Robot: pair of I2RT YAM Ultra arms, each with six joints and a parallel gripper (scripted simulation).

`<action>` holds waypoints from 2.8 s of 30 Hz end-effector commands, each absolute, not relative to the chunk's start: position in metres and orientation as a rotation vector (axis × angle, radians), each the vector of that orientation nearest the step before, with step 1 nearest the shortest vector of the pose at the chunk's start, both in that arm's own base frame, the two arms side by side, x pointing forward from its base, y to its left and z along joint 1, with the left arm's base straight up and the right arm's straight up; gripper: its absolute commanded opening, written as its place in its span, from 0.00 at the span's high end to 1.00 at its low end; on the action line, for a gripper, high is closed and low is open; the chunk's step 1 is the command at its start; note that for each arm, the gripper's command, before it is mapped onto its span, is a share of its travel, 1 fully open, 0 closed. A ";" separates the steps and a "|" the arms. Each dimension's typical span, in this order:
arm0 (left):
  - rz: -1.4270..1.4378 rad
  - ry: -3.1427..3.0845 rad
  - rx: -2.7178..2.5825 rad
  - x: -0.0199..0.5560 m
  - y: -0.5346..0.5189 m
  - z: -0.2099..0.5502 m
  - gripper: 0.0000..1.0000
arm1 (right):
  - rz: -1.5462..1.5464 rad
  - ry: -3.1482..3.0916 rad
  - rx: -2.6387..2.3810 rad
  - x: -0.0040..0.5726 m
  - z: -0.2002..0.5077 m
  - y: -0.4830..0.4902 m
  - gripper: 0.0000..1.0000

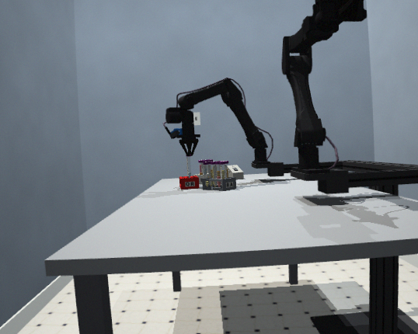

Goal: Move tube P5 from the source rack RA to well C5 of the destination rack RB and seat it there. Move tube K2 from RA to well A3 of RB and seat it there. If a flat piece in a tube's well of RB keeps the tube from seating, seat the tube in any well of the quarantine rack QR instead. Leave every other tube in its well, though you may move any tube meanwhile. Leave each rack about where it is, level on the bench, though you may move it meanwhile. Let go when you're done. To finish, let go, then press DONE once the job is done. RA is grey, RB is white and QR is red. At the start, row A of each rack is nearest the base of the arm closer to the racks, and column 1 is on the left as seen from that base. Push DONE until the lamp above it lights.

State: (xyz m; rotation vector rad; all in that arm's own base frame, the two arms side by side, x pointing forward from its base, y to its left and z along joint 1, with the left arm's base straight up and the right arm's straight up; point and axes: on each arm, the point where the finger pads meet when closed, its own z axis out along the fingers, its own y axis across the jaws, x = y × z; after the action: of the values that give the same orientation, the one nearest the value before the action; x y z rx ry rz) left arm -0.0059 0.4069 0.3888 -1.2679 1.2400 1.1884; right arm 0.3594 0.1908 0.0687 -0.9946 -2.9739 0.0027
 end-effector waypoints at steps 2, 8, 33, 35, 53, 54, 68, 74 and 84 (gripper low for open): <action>1.221 1.202 -1.221 -0.007 0.398 0.416 1.00 | 0.026 -2.971 -0.998 0.361 0.058 0.186 1.00; 1.221 1.202 -1.221 -0.007 0.398 0.416 1.00 | -0.003 -2.988 -1.006 0.364 0.065 0.187 1.00; 1.221 1.202 -1.221 -0.007 0.398 0.416 1.00 | 0.014 -2.978 -1.002 0.363 0.048 0.185 1.00; 1.221 1.202 -1.221 -0.007 0.398 0.416 1.00 | 0.020 -2.974 -1.002 0.362 0.046 0.184 1.00; 1.221 1.202 -1.221 -0.007 0.398 0.416 1.00 | 0.016 -2.976 -1.003 0.363 0.039 0.183 1.00; 1.221 1.202 -1.221 -0.007 0.398 0.416 1.00 | 0.016 -2.976 -1.003 0.363 0.039 0.183 1.00; 1.221 1.202 -1.221 -0.007 0.398 0.416 1.00 | 0.023 -2.972 -1.002 0.362 0.030 0.182 1.00; 1.221 1.202 -1.221 -0.007 0.398 0.416 1.00 | -0.009 -2.991 -1.009 0.364 0.039 0.184 1.00; 1.221 1.202 -1.221 -0.007 0.398 0.416 1.00 | 0.020 -2.973 -1.004 0.362 0.024 0.183 1.00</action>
State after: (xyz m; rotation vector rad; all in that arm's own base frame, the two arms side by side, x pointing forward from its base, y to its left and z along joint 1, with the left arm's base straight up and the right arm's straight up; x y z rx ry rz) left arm -0.0059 0.4069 0.3888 -1.2679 1.2400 1.1884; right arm 0.3597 0.1902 0.0311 -0.9913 -2.9740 0.0043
